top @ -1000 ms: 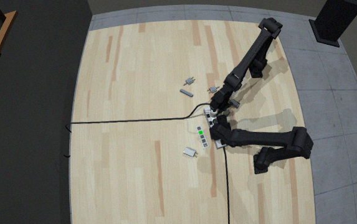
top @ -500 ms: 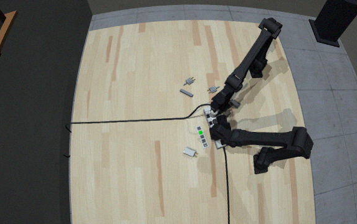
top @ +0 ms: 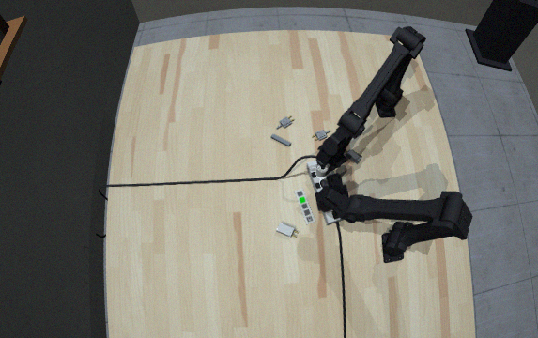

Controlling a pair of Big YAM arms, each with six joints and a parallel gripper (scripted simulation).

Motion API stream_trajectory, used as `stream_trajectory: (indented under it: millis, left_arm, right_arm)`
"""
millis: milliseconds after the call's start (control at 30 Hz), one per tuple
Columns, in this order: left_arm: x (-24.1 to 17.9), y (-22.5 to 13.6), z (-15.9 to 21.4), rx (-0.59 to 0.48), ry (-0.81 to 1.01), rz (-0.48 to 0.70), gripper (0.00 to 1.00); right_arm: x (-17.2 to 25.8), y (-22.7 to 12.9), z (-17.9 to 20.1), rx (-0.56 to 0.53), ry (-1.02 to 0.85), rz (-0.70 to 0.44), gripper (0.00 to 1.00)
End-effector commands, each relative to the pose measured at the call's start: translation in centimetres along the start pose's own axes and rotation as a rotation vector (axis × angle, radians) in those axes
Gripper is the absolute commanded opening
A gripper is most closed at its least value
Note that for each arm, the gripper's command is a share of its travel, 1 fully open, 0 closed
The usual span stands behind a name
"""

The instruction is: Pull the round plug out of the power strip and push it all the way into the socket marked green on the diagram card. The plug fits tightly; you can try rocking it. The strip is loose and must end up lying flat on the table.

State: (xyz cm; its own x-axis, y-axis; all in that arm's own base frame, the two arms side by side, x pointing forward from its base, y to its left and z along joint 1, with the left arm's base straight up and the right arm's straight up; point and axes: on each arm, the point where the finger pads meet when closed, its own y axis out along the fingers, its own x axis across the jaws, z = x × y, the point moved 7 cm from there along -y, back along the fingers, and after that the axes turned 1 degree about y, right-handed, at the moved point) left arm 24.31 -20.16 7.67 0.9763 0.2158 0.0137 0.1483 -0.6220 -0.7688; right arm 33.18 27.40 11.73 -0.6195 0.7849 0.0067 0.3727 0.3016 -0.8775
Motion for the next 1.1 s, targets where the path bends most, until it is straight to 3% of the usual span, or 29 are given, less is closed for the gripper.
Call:
stream_trajectory:
  millis: [0, 367, 533, 767, 1067]
  left_arm:
    - [-1.3, 1.2, 2.4, 0.068, -0.048, 0.038, 0.73]
    - [-1.3, 1.2, 2.4, 0.069, -0.048, 0.038, 0.73]
    - [-1.3, 1.2, 2.4, 0.069, -0.048, 0.038, 0.73]
    - [-1.3, 1.2, 2.4, 0.069, -0.048, 0.038, 0.73]
    - [-1.3, 1.2, 2.4, 0.069, -0.048, 0.038, 0.73]
  right_arm:
    - [0.9, -3.6, -4.5, -0.177, -0.043, 0.051, 0.32]
    - [-0.8, -3.5, -5.0, -0.126, 0.036, -0.077, 0.32]
    - [-0.5, -3.6, -5.0, -0.135, 0.023, -0.056, 0.32]
    - [1.0, -3.7, -4.5, -0.178, -0.048, 0.06, 0.32]
    - [-0.5, -3.7, -5.0, -0.134, 0.024, -0.057, 0.32]
